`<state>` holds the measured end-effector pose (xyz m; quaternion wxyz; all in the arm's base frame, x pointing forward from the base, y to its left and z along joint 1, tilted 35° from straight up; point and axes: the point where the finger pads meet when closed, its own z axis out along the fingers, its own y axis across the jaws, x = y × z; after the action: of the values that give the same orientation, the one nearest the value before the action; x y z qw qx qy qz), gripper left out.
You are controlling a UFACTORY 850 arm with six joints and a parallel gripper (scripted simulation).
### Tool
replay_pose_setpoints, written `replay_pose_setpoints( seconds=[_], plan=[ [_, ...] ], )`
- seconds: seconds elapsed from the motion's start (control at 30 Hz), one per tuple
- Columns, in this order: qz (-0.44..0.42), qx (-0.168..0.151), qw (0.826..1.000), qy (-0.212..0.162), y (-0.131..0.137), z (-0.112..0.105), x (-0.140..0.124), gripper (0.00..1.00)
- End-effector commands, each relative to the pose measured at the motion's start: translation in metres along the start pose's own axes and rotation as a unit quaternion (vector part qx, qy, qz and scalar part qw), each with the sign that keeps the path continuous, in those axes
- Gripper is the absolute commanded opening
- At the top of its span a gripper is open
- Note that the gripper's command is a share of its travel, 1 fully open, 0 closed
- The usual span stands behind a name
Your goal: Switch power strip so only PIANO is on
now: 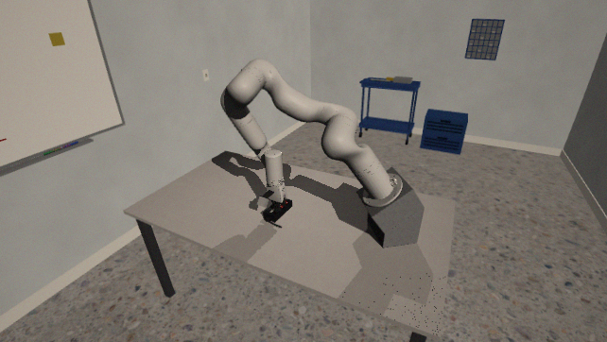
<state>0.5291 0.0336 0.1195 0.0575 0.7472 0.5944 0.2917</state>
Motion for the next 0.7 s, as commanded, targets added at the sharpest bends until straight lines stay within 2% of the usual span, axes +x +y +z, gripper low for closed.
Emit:
replay_pose_setpoints(
  seconds=[0.0,0.67],
  plan=[
    [0.0,-0.001,1.0,0.0,0.0005,0.0017,0.0001,0.0],
    [0.0,-0.001,1.0,0.0,0.0005,0.006,0.0001,0.0]
  ],
)
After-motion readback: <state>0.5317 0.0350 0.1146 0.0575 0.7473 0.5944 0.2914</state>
